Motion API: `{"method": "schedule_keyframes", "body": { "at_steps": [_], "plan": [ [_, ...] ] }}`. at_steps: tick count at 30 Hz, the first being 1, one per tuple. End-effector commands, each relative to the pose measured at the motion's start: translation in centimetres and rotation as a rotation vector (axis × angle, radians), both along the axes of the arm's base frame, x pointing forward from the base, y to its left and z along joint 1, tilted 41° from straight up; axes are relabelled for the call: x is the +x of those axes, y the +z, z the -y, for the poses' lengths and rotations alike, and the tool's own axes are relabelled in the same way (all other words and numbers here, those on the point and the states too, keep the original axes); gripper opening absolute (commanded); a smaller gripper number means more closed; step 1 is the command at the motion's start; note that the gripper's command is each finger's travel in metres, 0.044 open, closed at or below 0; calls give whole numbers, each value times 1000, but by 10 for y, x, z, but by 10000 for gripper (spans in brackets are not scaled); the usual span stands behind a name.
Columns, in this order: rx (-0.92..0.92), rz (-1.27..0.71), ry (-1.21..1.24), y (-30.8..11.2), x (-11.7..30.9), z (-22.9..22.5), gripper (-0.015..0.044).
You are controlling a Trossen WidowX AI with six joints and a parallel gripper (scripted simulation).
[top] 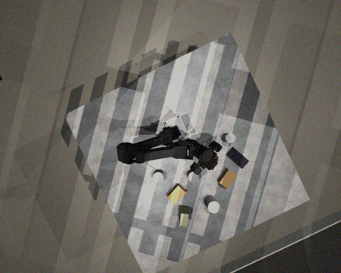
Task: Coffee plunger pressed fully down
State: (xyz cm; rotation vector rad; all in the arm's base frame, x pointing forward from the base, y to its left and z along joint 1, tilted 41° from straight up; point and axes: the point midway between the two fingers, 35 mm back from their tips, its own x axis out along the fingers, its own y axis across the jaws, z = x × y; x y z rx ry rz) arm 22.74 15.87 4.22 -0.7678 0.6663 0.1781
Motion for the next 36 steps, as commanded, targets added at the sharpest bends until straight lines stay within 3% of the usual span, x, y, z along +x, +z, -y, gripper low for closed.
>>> {"method": "schedule_keyframes", "body": {
  "at_steps": [1,36],
  "plan": [
    [-2,0,2,-1,0,0,119],
    [-1,-5,1,-49,9,26,119]
  ]
}}
